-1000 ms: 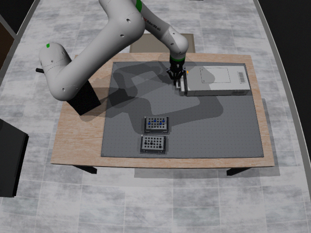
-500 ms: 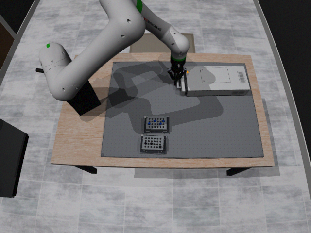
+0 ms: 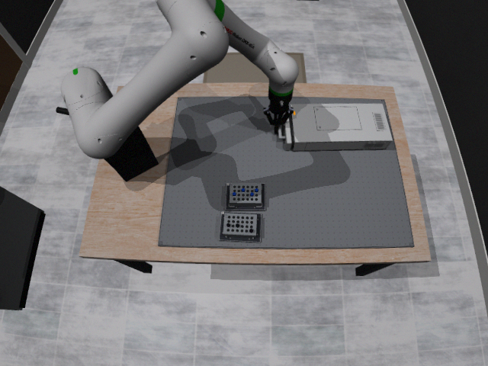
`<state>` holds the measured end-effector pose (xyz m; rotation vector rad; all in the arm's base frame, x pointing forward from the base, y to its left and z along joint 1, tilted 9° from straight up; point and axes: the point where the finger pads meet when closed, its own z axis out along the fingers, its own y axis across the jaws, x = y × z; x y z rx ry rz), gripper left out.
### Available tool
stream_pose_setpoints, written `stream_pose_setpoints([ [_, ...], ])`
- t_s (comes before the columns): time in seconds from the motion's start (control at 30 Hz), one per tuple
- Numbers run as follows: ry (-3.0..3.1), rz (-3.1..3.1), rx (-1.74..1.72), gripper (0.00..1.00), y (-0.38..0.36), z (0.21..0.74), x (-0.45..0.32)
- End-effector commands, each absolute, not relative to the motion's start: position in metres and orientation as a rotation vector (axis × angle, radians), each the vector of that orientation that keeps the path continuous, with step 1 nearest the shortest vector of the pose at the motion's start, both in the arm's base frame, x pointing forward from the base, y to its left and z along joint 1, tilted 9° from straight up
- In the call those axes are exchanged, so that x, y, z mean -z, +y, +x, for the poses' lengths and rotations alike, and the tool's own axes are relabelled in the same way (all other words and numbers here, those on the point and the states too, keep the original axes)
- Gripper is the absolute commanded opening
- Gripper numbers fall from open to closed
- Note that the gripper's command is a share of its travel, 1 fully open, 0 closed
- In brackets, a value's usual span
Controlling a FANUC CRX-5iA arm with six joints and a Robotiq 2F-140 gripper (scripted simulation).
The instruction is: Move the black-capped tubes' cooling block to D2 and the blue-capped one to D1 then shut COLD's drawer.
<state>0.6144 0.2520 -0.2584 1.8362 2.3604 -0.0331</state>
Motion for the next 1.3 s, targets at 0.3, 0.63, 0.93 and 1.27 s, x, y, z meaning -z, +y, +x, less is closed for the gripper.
stream_pose_setpoints([
  [0.3,2.36,1.835,0.03,0.1,0.254,0.618,0.257],
  [0.63,2.36,1.835,0.03,0.1,0.254,0.621,0.257],
  [0.93,2.36,1.835,0.03,0.1,0.255,0.624,0.257],
  [1.27,2.36,1.835,0.03,0.1,0.256,0.626,0.256],
])
